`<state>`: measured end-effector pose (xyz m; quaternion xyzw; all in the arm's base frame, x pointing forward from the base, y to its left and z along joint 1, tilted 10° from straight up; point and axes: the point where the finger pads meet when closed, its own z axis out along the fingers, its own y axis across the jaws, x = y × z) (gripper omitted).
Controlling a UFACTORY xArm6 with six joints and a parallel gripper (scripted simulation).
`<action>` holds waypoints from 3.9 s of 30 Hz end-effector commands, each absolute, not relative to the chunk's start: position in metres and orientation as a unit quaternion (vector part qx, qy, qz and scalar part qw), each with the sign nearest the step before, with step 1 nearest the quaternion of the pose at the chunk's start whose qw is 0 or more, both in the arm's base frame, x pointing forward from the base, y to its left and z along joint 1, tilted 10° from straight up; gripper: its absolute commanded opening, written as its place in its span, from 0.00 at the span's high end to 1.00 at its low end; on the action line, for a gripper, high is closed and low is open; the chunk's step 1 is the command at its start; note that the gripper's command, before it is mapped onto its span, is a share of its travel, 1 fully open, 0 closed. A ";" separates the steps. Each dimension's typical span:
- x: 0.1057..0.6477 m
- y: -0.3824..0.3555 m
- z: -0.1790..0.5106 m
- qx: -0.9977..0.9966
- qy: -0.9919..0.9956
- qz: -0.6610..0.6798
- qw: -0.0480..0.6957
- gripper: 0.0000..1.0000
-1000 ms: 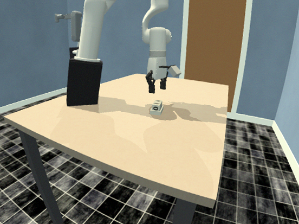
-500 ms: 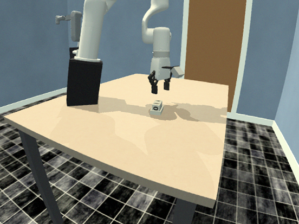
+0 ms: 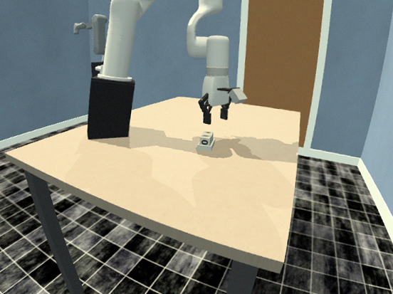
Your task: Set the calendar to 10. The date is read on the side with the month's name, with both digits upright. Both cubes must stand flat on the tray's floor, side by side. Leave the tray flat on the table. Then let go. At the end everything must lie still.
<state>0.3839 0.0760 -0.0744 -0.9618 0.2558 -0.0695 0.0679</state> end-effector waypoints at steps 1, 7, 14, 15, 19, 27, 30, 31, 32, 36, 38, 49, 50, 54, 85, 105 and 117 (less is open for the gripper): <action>0.399 0.072 -0.072 -0.960 0.267 -0.059 0.062 0.00; 0.406 0.070 -0.071 -0.960 0.267 -0.059 0.062 0.00; 0.410 0.069 -0.070 -0.949 0.303 -0.057 0.064 0.00; 0.414 0.067 -0.070 -0.949 0.303 -0.057 0.064 0.00; 0.428 0.063 -0.068 -0.949 0.303 -0.057 0.064 0.00; 0.431 0.062 -0.068 -0.946 0.314 -0.056 0.065 0.00; 0.440 0.060 -0.067 -0.937 0.338 -0.054 0.066 0.00; 0.445 0.058 -0.066 -0.937 0.338 -0.054 0.066 0.00; 0.449 0.056 -0.066 -0.937 0.338 -0.054 0.066 0.00; 0.454 0.055 -0.065 -0.937 0.338 -0.054 0.066 0.00; 0.454 0.055 -0.065 -0.937 0.338 -0.054 0.066 0.00; 0.457 0.056 -0.082 -0.937 0.338 -0.054 0.066 0.00; 0.457 0.057 -0.083 -0.937 0.338 -0.054 0.066 0.00; 0.458 0.057 -0.086 -0.937 0.338 -0.054 0.066 0.00; 0.458 0.057 -0.086 -0.937 0.338 -0.054 0.066 0.00; 0.458 0.057 -0.086 -0.937 0.338 -0.054 0.066 0.00; 0.458 0.057 -0.086 -0.937 0.338 -0.054 0.066 0.00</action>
